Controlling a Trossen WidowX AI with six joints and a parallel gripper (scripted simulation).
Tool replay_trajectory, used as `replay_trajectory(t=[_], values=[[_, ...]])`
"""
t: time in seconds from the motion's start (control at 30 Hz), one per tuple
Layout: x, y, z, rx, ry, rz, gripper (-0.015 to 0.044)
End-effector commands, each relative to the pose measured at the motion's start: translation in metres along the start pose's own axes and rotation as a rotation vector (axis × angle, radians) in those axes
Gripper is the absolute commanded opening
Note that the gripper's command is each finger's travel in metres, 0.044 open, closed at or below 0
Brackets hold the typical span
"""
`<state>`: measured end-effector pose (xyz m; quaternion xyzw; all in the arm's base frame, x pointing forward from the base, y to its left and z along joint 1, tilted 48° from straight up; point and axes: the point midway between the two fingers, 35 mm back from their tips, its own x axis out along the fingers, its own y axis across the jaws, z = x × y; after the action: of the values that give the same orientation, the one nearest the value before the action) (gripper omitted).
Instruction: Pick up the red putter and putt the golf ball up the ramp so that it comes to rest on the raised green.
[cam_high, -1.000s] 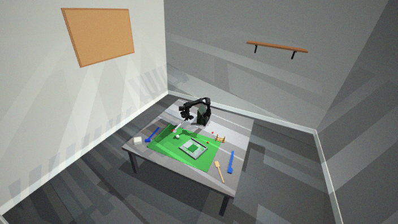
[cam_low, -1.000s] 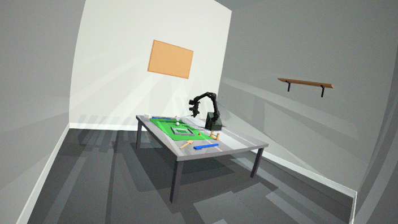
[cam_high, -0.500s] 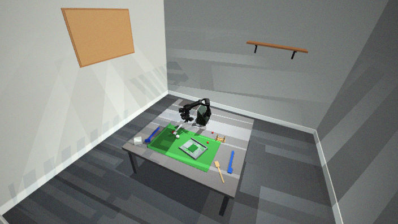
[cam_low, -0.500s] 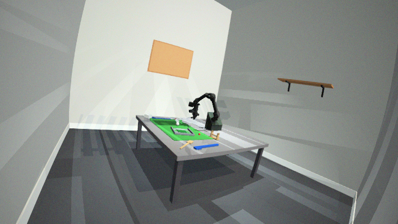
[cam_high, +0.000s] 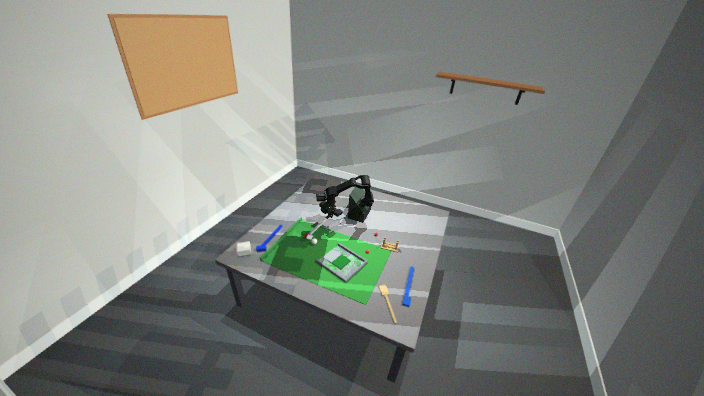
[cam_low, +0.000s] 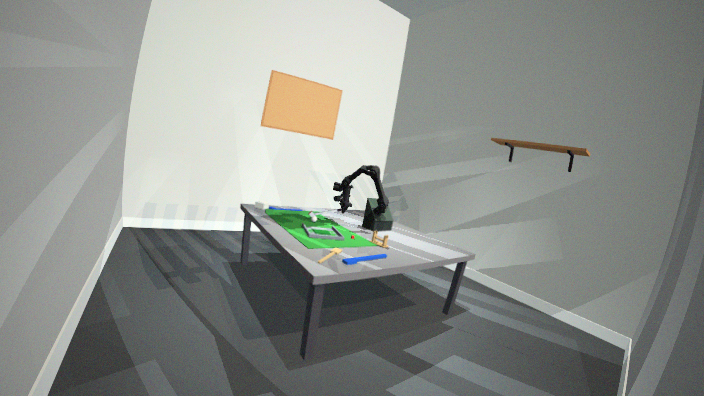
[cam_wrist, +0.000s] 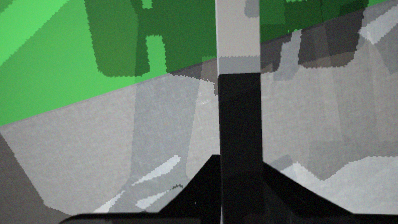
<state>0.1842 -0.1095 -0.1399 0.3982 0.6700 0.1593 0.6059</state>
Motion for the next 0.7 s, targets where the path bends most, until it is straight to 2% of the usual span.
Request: replay_trajectory(t=[0.0,0.67], values=[[-0.001,0.000,0.000,0.000,-0.001,-0.001,0.0000],[0.002,-0.030,0.001,0.003,-0.009,0.003,0.0000]])
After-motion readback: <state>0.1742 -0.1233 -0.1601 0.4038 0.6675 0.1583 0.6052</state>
